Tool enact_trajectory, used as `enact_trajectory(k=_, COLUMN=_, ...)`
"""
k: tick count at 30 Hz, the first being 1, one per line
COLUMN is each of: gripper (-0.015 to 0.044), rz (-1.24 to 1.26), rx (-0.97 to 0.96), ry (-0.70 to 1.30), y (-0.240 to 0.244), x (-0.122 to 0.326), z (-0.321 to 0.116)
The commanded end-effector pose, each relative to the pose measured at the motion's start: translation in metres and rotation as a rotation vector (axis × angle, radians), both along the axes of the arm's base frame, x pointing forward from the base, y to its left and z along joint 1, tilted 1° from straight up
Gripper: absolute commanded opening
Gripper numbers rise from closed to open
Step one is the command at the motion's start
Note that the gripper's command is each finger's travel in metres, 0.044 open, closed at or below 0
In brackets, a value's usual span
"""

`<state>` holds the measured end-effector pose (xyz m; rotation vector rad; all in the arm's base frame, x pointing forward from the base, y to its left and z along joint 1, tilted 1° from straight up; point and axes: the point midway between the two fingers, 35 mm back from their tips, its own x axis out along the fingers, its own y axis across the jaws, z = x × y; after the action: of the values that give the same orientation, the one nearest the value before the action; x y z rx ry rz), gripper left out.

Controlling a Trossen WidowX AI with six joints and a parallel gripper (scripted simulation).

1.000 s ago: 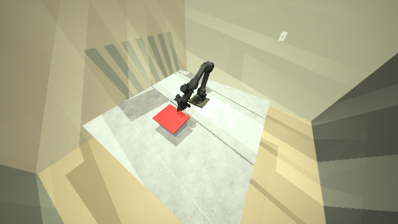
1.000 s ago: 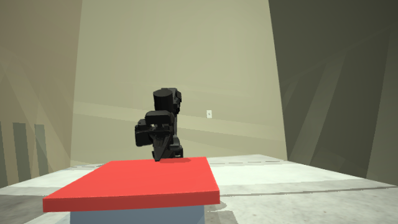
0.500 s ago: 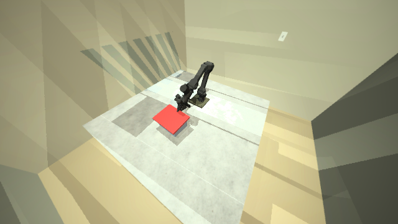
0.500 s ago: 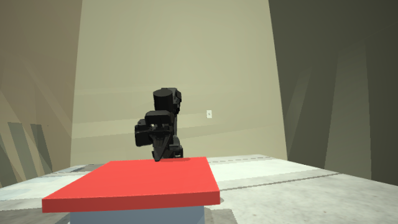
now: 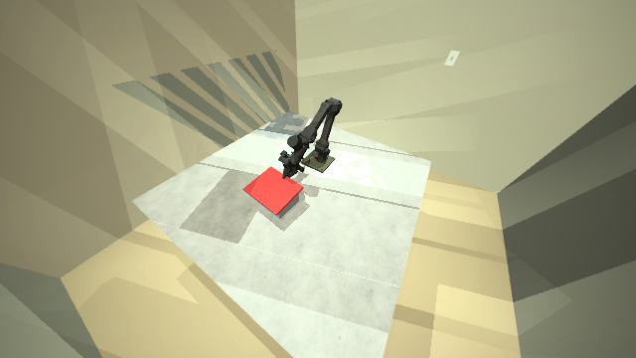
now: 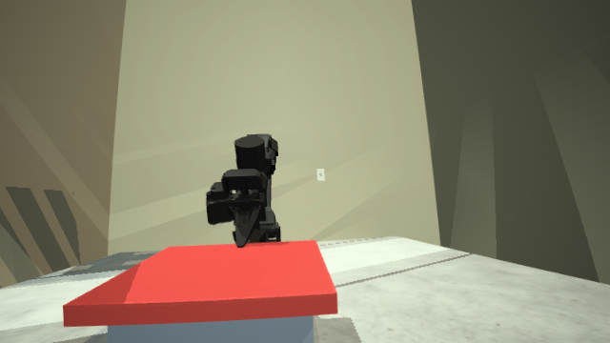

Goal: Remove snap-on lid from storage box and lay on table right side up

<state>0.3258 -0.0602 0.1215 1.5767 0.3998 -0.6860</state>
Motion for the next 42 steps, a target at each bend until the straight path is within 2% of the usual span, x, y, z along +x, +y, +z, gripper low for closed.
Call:
enact_trajectory(k=1, gripper=0.0, rz=0.0, rx=0.0, ry=0.0, y=0.0, x=0.001, z=0.0)
enact_trajectory(k=15, gripper=0.0, rz=-0.002, rx=0.0, ry=-0.001, y=0.0, x=0.001, z=0.001)
enact_trajectory(k=42, gripper=0.0, rz=-0.005, rx=-0.001, ry=-0.002, y=-0.002, x=0.007, z=0.036)
